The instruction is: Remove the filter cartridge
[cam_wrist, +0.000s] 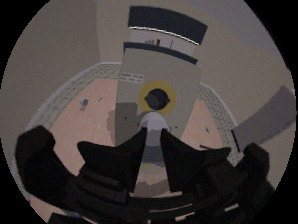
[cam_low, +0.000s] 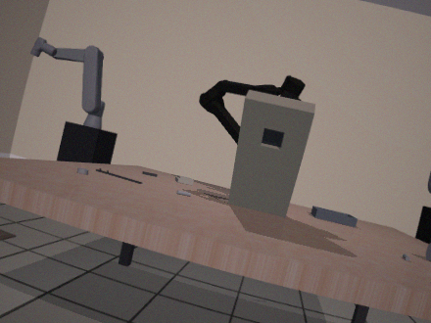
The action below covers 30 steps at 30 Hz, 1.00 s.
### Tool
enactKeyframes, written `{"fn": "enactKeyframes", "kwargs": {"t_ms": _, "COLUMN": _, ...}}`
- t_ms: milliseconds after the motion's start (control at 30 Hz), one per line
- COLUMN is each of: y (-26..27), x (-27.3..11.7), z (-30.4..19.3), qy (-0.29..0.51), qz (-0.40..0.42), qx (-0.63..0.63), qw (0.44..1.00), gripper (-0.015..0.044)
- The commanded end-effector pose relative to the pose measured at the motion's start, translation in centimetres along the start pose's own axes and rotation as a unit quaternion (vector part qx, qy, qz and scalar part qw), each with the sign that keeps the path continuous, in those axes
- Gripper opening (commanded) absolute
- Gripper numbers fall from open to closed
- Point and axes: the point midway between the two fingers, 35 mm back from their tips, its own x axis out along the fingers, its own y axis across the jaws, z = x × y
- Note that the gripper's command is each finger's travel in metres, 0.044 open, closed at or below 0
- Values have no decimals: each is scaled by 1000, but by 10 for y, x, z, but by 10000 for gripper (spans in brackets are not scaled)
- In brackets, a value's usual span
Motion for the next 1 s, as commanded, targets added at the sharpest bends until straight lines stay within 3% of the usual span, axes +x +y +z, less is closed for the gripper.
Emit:
{"fn": "enactKeyframes", "kwargs": {"t_ms": 0, "y": 0, "x": 1, "z": -11, "qy": -3, "qz": -2, "qx": 6, "qw": 1000, "gripper": 0}}
{"fn": "enactKeyframes", "kwargs": {"t_ms": 267, "y": 2, "x": 4, "z": -37, "qy": -3, "qz": -2, "qx": 6, "qw": 1000, "gripper": 0}}
{"fn": "enactKeyframes", "kwargs": {"t_ms": 400, "y": 2, "x": 4, "z": -30, "qy": 0, "qz": 0, "qx": -1, "qw": 1000, "gripper": 105}}
{"fn": "enactKeyframes", "kwargs": {"t_ms": 833, "y": 2, "x": 4, "z": -35, "qy": -3, "qz": -2, "qx": 6, "qw": 1000, "gripper": 106}}
{"fn": "enactKeyframes", "kwargs": {"t_ms": 967, "y": -1, "x": -1, "z": 2, "qy": -4, "qz": -2, "qx": 6, "qw": 1000, "gripper": 106}}
